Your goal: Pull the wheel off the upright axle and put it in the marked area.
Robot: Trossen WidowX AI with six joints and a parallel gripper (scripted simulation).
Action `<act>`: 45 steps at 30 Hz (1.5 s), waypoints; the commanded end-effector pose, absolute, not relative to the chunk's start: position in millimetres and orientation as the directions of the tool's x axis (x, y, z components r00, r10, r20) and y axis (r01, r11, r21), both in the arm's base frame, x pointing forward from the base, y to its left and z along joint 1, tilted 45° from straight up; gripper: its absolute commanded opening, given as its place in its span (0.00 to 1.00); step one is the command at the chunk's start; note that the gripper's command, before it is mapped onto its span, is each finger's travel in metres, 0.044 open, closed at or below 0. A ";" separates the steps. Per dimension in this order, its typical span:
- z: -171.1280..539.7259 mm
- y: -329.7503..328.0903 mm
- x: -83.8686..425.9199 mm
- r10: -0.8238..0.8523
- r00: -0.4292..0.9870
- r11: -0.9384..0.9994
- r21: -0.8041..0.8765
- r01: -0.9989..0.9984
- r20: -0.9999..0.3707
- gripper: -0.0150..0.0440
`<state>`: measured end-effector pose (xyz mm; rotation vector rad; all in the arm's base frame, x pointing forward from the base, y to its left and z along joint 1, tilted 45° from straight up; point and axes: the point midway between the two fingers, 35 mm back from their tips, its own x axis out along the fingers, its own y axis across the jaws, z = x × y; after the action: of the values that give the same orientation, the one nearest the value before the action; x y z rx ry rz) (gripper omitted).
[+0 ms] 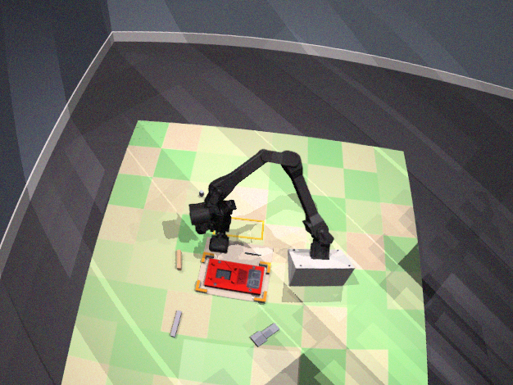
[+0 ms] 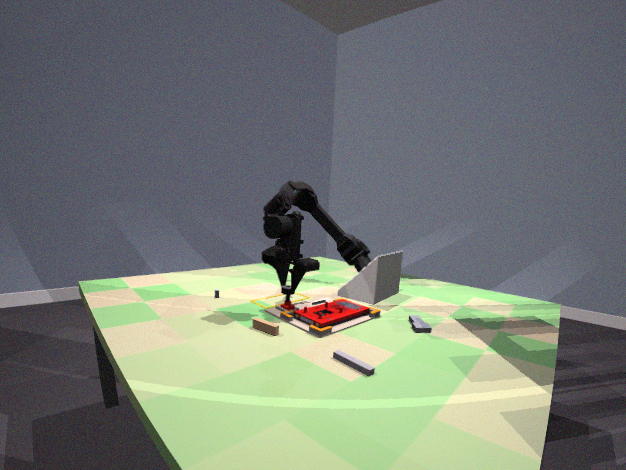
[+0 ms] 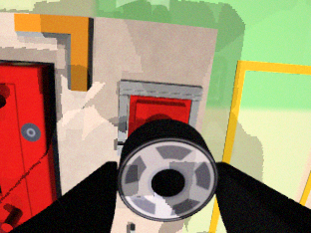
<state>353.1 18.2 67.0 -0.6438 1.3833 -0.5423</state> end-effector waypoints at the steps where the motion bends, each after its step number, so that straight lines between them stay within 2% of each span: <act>1: 69.1 20.2 353.8 -0.687 0.120 0.721 -0.693 -0.014 -0.717 0.25; 28: 75.6 26.5 352.3 -0.688 0.121 0.719 -0.694 -0.016 -0.716 0.25; 39: 99.9 49.3 345.9 -0.687 0.121 0.720 -0.694 -0.017 -0.716 0.25; 45: 106.8 31.1 339.9 -0.691 0.119 0.716 -0.698 -0.025 -0.713 0.25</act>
<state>344.6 39.0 98.8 -0.6446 1.3805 -0.5407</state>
